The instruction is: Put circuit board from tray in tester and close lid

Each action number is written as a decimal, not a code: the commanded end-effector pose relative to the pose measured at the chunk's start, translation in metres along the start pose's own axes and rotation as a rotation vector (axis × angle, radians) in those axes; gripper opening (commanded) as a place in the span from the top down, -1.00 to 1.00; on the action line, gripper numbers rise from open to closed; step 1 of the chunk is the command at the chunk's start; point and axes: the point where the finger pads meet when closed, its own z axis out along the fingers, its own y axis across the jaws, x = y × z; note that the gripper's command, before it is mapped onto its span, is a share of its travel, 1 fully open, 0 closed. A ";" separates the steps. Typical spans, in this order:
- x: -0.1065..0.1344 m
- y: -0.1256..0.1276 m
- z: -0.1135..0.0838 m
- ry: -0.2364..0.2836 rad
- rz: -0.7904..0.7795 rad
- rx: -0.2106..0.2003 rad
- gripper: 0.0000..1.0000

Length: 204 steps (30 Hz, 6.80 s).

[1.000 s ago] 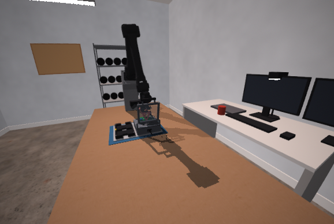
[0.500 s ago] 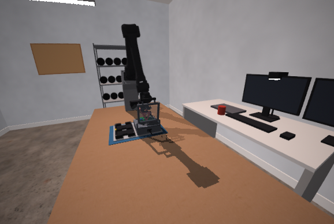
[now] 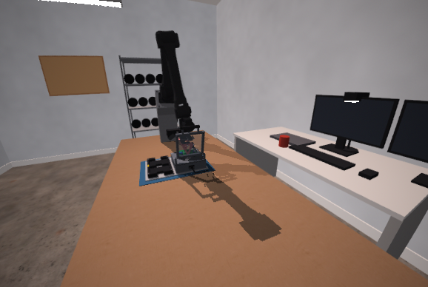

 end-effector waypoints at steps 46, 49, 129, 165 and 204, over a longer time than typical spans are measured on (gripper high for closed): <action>0.009 0.013 0.003 0.017 0.005 -0.024 -0.45; 0.009 0.013 0.003 0.017 0.005 -0.024 -0.45; 0.009 0.013 0.003 0.017 0.005 -0.025 -0.45; 0.008 0.013 -0.018 0.015 0.007 -0.026 -0.45; 0.007 0.011 -0.019 0.014 0.008 -0.027 -0.45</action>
